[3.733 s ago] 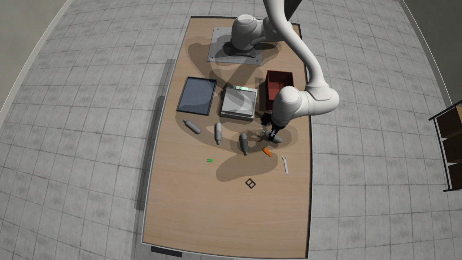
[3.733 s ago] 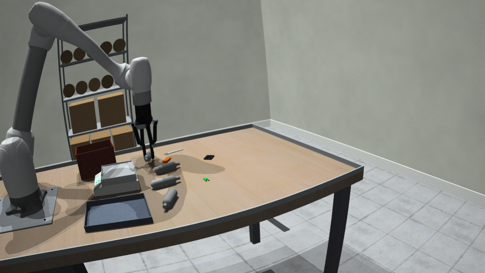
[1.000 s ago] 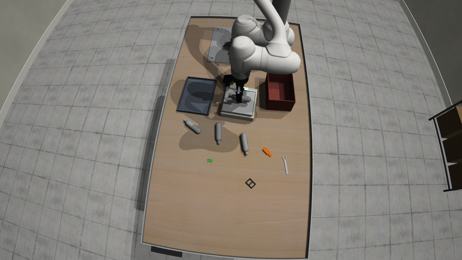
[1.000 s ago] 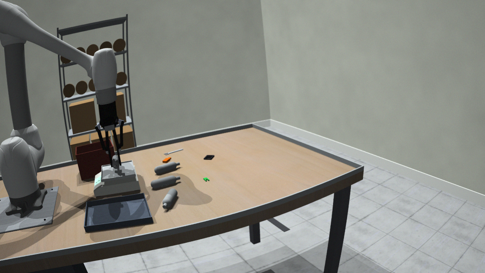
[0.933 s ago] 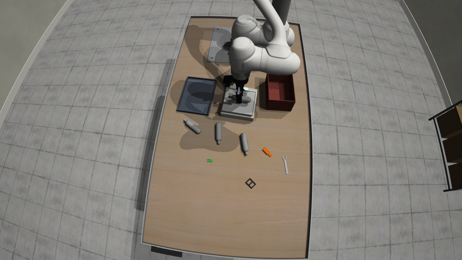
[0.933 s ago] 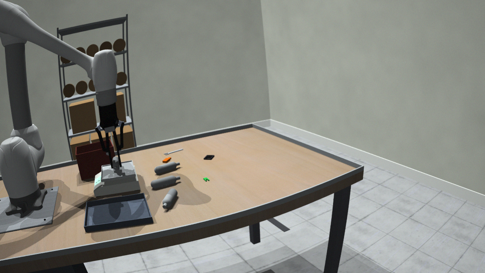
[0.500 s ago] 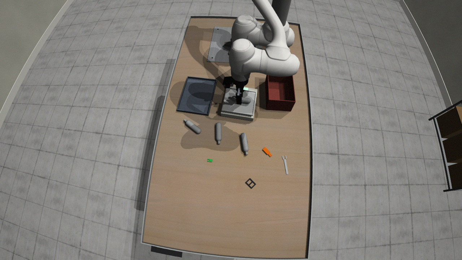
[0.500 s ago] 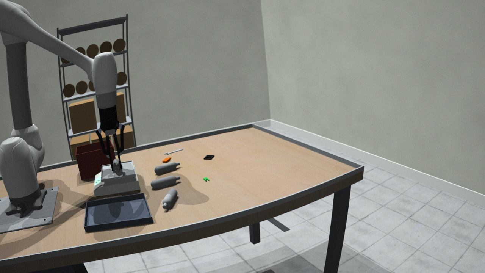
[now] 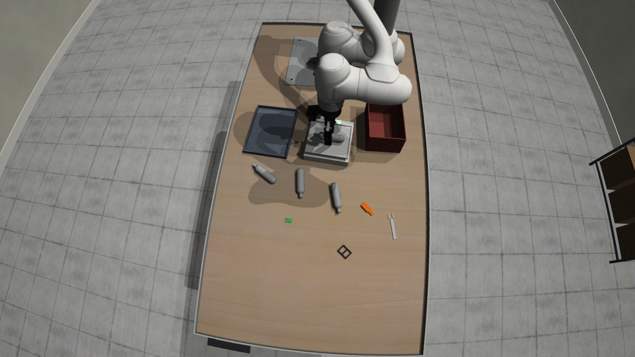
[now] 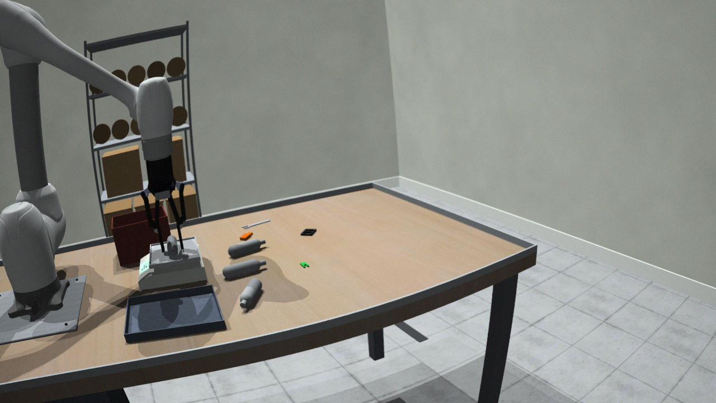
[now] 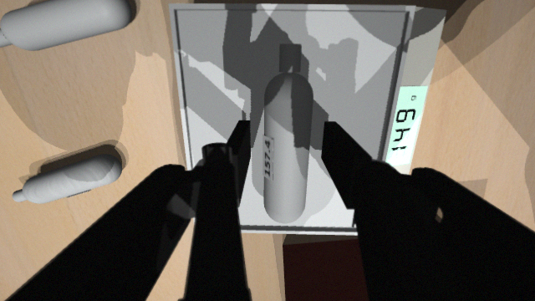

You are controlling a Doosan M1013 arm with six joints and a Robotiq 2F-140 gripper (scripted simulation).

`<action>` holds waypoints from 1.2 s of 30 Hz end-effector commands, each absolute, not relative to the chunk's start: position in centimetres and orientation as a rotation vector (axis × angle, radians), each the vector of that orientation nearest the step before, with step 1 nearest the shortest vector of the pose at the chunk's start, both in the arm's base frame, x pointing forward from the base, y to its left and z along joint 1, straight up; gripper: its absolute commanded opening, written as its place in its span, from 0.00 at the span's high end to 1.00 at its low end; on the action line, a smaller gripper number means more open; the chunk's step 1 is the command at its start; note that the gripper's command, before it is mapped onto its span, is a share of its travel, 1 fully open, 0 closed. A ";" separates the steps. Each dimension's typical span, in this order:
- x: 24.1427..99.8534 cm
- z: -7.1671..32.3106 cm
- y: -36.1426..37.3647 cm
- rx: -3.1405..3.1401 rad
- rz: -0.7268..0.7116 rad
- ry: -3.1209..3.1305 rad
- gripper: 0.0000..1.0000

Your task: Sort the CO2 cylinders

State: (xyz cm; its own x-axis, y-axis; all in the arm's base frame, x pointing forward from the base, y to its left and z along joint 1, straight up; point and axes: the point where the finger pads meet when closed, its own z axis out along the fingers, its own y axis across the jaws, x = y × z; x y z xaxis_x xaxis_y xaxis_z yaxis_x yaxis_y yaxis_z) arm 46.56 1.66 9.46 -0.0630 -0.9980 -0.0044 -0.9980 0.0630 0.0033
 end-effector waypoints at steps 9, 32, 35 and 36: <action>46.6 9.5 1.7 -2.149 0.008 2.289 0.59; 46.6 10.1 1.7 -2.149 0.008 2.289 0.59; 46.6 11.2 1.7 -2.149 0.008 2.289 0.59; 46.6 11.6 1.7 -2.149 0.008 2.289 0.59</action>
